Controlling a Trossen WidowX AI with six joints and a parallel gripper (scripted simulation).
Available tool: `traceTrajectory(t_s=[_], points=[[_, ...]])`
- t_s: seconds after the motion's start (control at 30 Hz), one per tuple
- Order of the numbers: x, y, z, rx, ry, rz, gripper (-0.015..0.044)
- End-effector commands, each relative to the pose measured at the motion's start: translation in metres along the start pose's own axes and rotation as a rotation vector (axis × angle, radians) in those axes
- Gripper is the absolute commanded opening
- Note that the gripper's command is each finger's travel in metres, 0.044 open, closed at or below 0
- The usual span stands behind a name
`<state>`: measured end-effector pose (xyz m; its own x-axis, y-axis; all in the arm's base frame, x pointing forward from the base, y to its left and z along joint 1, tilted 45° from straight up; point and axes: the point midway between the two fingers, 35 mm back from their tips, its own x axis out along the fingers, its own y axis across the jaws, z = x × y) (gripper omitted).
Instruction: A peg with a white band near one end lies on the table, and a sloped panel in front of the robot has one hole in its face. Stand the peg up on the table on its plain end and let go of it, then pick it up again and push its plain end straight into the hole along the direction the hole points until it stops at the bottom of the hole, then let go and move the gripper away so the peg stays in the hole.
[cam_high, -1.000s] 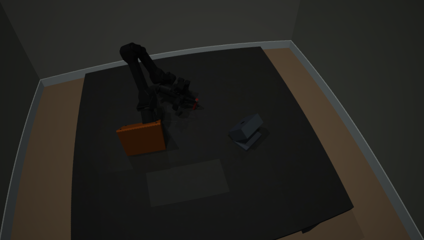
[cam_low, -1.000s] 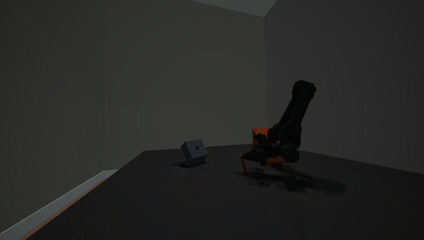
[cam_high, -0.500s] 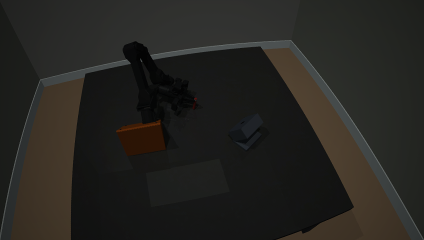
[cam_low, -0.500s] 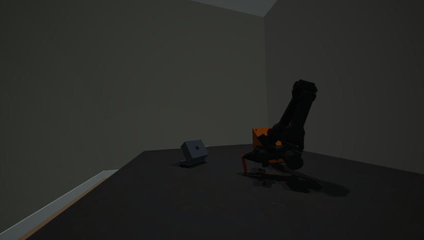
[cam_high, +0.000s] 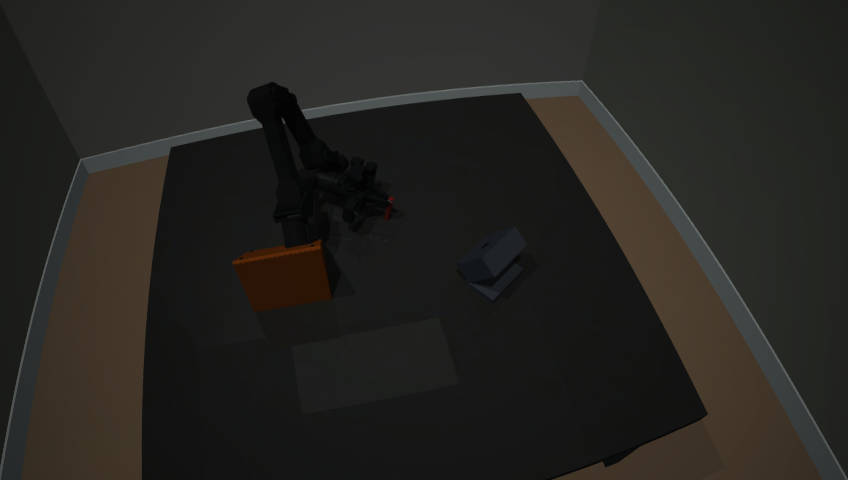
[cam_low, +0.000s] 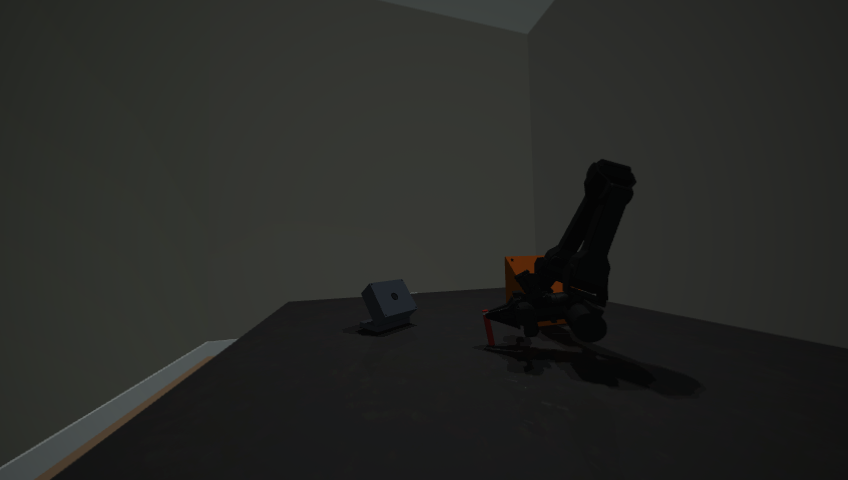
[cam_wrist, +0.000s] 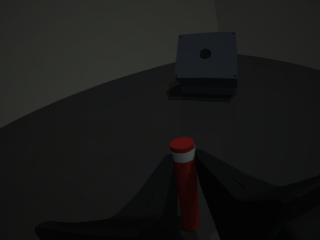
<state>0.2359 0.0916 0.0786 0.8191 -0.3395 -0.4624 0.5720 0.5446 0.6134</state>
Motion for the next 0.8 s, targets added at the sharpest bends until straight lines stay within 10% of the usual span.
traceTrajectory(t_s=[0.0,0.77], points=[[-0.0009,0.0,-0.0005,0.001,0.0,0.0,0.0051],[-0.0045,-0.0022,-0.0042,0.005,-0.028,-0.001,0.0051]])
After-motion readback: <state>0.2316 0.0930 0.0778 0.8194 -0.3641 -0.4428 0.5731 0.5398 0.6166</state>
